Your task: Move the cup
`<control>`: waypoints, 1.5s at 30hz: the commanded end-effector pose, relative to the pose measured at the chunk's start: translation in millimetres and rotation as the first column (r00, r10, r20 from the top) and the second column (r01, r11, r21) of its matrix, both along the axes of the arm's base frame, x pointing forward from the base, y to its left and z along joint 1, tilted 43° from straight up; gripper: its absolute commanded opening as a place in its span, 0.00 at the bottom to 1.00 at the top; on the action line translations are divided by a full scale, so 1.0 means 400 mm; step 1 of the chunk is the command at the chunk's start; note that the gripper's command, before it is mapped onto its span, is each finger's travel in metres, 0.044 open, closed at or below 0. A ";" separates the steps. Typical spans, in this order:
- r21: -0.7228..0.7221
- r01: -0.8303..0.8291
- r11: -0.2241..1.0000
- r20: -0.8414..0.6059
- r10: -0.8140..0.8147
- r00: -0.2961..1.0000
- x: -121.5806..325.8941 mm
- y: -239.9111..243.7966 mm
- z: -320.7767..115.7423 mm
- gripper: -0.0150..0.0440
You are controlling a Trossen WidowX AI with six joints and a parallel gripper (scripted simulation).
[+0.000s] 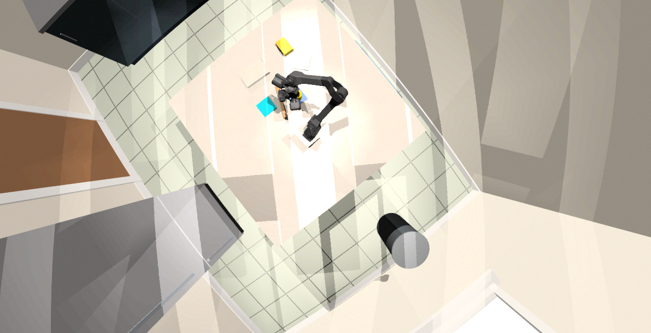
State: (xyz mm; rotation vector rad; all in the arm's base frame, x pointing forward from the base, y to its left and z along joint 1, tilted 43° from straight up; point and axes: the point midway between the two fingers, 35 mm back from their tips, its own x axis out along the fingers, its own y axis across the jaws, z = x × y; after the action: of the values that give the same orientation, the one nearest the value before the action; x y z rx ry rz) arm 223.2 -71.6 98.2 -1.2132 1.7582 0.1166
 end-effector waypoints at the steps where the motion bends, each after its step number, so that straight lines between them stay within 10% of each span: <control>1: -0.006 -0.005 1.000 -0.019 0.005 1.000 -0.001 -0.004 -0.005 0.54; 45: -0.009 -0.005 1.000 -0.018 0.005 1.000 -0.009 -0.109 -0.118 0.54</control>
State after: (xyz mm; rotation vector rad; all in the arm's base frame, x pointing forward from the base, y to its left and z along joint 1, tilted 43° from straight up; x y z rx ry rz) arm 220.7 -113.6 53.0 -1.2227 1.7654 0.1201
